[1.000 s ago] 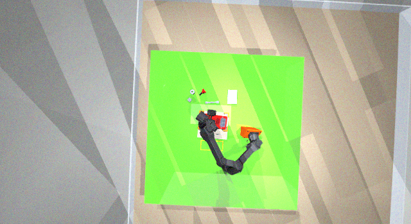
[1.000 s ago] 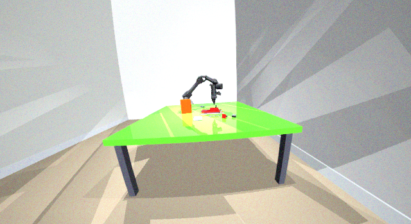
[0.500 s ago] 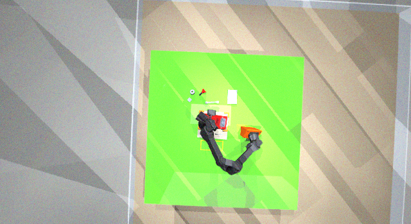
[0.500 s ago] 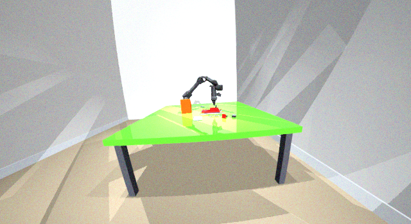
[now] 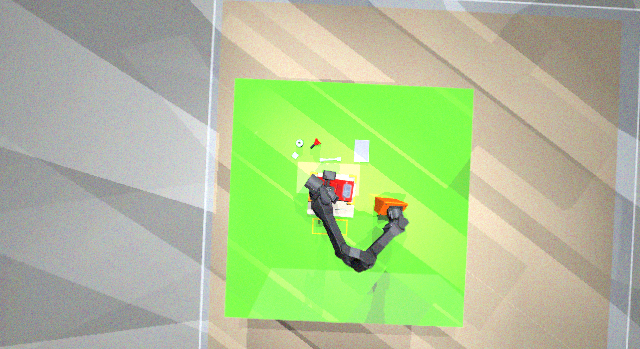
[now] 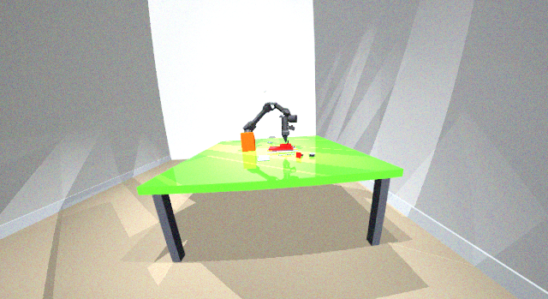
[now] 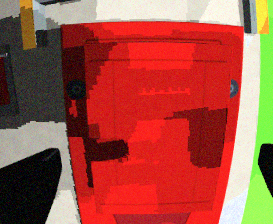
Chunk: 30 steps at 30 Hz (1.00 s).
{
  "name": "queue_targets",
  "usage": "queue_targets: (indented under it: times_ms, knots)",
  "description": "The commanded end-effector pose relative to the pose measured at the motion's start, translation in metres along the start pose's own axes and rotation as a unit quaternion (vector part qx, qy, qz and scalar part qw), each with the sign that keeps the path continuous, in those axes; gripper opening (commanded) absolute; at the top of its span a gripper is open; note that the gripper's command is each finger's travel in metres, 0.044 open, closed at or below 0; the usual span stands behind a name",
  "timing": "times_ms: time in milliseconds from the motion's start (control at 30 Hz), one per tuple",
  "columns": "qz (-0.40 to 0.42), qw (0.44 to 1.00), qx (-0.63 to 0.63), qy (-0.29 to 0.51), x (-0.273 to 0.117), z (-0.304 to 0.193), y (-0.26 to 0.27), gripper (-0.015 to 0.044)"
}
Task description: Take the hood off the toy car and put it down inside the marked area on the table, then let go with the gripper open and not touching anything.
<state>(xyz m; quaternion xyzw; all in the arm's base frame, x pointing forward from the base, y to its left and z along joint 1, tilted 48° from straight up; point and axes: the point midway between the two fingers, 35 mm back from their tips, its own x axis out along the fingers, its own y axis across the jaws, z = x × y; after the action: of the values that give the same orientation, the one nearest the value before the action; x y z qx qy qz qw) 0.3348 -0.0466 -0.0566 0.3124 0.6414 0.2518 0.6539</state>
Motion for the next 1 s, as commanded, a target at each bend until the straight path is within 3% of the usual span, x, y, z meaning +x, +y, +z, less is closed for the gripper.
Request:
queue_targets:
  times_ms: [0,967]
  knots:
    - [0.002,1.0,0.004,0.0,0.005,-0.001,0.0,0.044]
    - [0.003,1.0,0.004,0.0,0.024,-0.001,0.001,0.044]
